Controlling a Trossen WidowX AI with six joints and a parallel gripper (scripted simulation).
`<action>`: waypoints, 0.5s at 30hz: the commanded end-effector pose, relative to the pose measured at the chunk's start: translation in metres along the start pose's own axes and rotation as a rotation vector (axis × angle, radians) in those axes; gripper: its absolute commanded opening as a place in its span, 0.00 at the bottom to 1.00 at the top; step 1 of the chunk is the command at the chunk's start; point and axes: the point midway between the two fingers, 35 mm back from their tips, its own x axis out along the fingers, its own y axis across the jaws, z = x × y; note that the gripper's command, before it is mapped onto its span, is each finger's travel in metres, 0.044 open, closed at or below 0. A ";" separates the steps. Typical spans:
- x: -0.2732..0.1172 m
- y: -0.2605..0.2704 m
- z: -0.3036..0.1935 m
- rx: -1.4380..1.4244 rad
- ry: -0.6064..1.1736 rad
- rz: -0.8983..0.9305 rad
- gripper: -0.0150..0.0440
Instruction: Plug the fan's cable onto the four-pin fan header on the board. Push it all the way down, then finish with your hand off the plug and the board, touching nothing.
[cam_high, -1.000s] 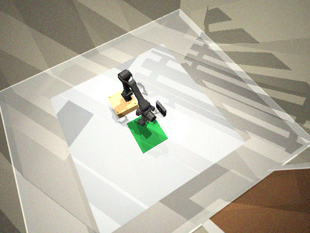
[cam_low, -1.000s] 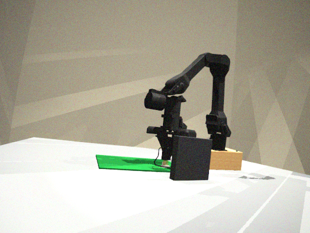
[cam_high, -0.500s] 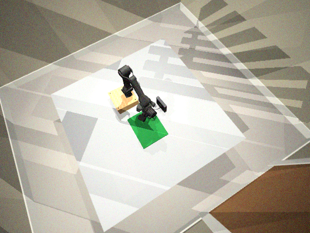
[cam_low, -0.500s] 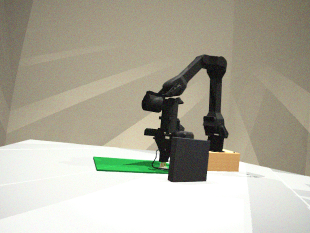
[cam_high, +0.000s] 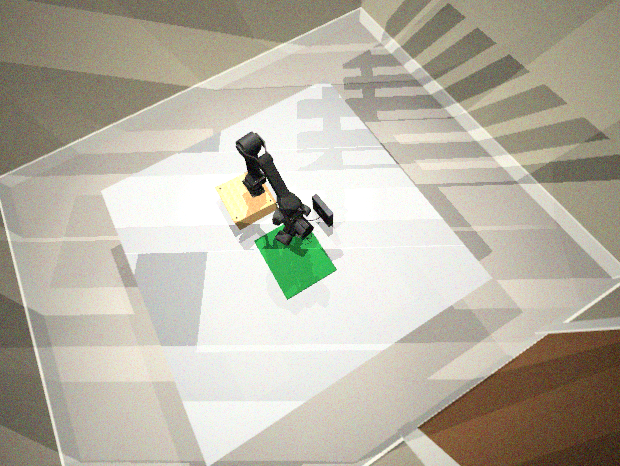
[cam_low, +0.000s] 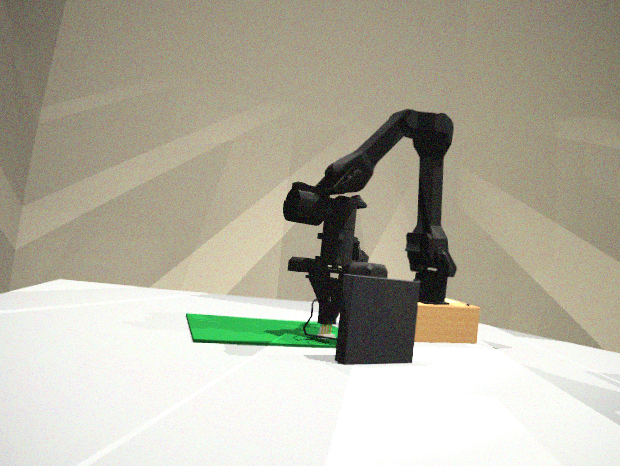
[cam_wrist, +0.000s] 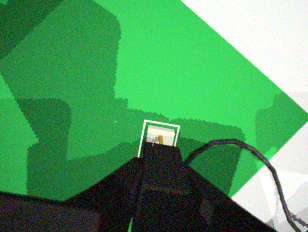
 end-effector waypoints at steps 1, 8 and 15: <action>0.000 0.001 0.000 -0.005 0.003 0.005 0.25; -0.002 0.001 0.000 -0.005 0.003 0.005 0.25; -0.003 0.001 0.000 -0.004 0.003 0.005 0.25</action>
